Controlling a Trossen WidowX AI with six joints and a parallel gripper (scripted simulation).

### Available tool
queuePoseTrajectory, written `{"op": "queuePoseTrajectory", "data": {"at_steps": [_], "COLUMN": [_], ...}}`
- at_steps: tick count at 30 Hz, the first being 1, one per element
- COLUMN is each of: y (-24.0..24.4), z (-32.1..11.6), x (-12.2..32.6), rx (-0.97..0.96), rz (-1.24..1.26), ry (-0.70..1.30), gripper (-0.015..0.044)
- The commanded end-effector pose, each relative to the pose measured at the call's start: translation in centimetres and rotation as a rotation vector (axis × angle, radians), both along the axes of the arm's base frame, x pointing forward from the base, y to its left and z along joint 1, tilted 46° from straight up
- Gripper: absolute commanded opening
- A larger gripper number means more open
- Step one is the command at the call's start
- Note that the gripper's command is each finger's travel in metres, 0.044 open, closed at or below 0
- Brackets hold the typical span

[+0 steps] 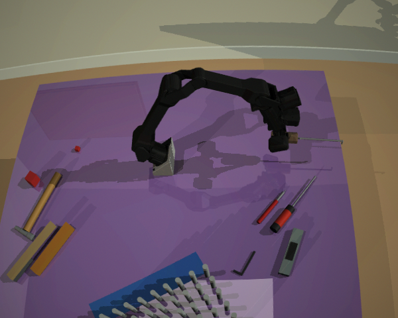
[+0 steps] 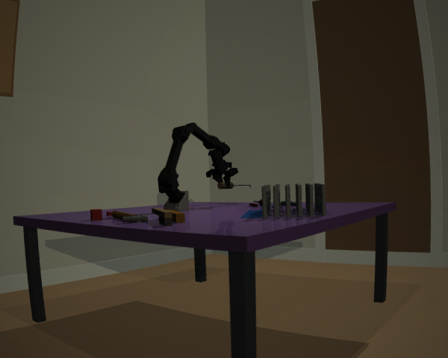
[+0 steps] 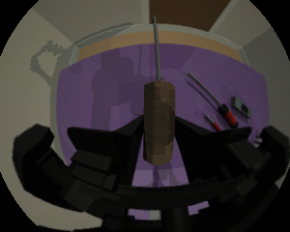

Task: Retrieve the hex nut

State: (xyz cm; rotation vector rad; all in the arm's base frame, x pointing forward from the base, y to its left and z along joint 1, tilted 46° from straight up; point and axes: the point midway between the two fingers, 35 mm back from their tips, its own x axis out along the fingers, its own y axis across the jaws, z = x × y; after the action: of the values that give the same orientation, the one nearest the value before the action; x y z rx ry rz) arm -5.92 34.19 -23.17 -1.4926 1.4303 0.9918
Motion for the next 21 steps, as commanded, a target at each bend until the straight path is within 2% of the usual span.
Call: {"op": "queuePoseTrajectory", "data": {"at_steps": [1,8,15,21], "y": [2.4,4.7,5.0,5.7], "z": [2.5,6.1,6.6,9.6], "x": [-0.1,-0.1,0.0,3.7], "rx": [0.019,0.018,0.019,0.051], "rz": [0.005,0.006,0.005,-0.037], "ry": [0.0,-0.001,-0.002,-0.036], "gripper": [0.0,0.0,0.0,0.0]}}
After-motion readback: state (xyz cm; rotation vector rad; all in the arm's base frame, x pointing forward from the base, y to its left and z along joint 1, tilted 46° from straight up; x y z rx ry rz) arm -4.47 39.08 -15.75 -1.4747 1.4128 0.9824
